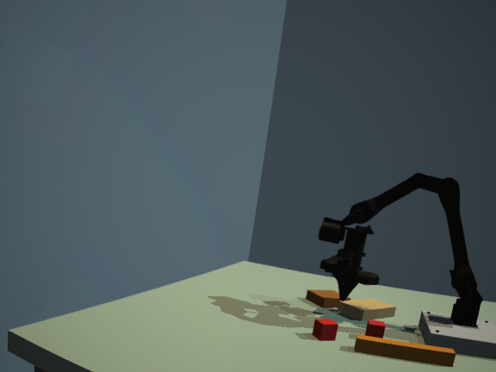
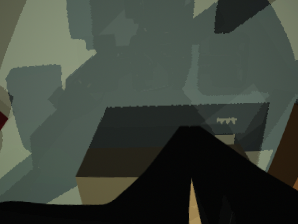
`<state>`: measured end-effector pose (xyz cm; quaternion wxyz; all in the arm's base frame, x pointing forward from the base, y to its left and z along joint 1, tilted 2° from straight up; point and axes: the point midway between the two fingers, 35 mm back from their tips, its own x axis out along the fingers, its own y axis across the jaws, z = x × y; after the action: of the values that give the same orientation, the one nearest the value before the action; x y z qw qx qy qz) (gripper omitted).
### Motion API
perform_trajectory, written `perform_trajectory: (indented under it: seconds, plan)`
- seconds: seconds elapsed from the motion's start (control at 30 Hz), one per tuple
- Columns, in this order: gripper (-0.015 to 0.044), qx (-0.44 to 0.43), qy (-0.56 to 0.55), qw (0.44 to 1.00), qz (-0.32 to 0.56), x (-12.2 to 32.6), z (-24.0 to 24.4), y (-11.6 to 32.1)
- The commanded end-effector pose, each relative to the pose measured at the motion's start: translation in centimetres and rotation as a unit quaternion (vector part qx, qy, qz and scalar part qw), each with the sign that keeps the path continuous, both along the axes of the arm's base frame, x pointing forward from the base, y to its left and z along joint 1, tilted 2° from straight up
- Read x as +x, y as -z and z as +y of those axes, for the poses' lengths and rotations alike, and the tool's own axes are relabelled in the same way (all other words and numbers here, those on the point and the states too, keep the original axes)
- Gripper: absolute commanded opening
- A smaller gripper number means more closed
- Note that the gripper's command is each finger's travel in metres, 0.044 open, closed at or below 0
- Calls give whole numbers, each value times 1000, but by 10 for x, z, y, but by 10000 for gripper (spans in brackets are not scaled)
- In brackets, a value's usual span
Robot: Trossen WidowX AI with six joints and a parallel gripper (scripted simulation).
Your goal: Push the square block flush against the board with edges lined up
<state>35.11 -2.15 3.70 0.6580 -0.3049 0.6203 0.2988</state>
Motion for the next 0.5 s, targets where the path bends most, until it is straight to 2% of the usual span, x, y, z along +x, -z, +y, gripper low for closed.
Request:
perform_trajectory:
  seconds: [0.0, 0.47]
  plan:
    - [0, 4, -4, 1000, 18, -7, 2, 37]
    - [0, 3, -4, 1000, 19, -15, -8, 38]
